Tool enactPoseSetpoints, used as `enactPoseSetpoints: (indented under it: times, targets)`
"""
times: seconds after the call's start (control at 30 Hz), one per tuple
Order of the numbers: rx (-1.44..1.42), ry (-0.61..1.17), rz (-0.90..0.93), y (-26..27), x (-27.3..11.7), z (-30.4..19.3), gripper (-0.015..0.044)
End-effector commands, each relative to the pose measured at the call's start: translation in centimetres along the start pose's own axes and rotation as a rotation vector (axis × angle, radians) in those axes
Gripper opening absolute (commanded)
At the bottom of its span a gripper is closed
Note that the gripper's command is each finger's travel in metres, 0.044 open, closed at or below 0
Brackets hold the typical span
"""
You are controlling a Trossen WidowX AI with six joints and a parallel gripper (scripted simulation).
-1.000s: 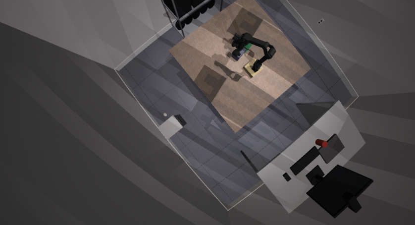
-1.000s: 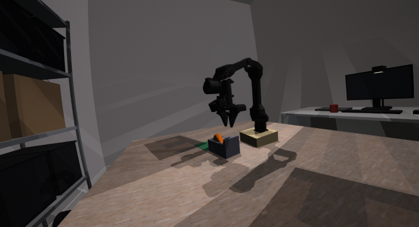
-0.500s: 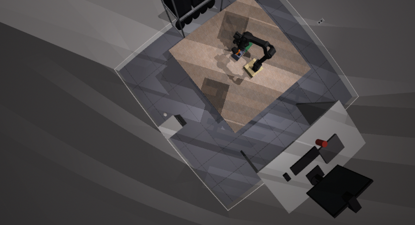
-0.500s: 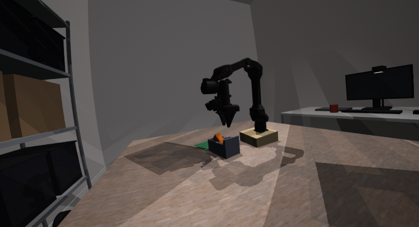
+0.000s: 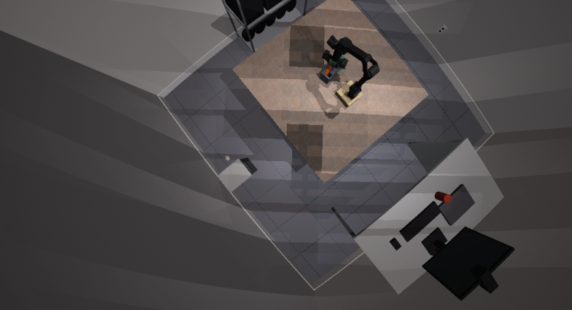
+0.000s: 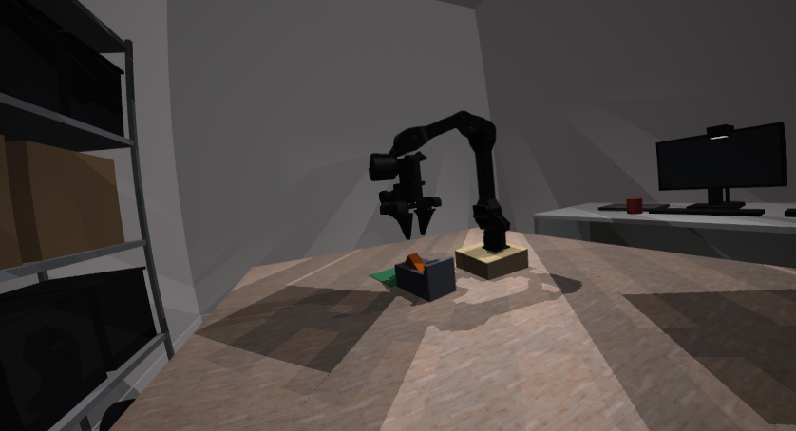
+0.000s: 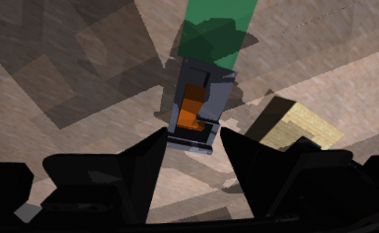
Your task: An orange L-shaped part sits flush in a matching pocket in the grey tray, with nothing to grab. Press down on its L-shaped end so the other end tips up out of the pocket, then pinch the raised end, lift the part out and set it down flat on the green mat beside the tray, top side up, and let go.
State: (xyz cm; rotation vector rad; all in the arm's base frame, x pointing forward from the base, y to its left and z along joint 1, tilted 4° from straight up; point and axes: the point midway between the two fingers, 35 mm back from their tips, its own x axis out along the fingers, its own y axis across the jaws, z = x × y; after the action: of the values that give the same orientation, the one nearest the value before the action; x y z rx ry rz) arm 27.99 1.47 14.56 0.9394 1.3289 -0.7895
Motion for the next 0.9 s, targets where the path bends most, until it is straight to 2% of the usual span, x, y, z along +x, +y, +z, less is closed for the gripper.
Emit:
enactPoseSetpoints:
  times: [0.0,0.13,0.33,0.87]
  targets:
    - [0.23,0.009,-0.008,-0.2,0.1,1.2,0.028]
    - [0.23,0.009,-0.008,-0.2,0.4,1.2,0.028]
    - [0.23,0.009,-0.008,-0.2,3.1,1.1,0.028]
    - [0.23,0.009,-0.008,-0.1,4.9,1.2,0.028]
